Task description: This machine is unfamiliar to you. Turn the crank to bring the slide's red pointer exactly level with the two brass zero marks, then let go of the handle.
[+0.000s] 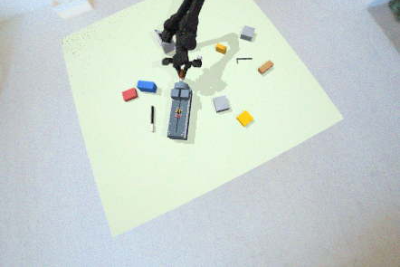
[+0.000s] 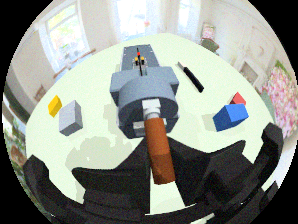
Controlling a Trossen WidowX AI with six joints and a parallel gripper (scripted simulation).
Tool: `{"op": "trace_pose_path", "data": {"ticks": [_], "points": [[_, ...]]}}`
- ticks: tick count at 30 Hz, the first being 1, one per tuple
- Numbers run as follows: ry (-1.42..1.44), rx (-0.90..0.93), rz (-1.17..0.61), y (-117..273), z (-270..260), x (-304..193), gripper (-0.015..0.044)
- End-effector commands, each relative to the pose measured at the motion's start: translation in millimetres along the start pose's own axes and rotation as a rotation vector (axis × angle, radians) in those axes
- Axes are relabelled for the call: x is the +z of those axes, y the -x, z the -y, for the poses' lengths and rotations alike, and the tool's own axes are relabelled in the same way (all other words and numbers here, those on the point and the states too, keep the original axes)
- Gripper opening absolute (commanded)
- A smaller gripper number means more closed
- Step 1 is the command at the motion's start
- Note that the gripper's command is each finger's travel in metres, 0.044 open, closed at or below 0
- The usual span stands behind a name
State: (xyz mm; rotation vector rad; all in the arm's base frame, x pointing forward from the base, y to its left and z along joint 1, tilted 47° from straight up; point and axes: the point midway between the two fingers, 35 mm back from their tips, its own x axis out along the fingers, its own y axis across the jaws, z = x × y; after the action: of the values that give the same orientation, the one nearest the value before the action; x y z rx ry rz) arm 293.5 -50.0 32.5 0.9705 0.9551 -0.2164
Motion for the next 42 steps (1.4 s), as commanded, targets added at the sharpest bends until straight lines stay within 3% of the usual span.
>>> {"op": "trace_pose_path", "data": {"ticks": [1,42], "points": [[0.013,0.023,-0.001,0,-9,0,0.0],[0.012,0.025,-0.001,-14,-30,-15,0.0]]}}
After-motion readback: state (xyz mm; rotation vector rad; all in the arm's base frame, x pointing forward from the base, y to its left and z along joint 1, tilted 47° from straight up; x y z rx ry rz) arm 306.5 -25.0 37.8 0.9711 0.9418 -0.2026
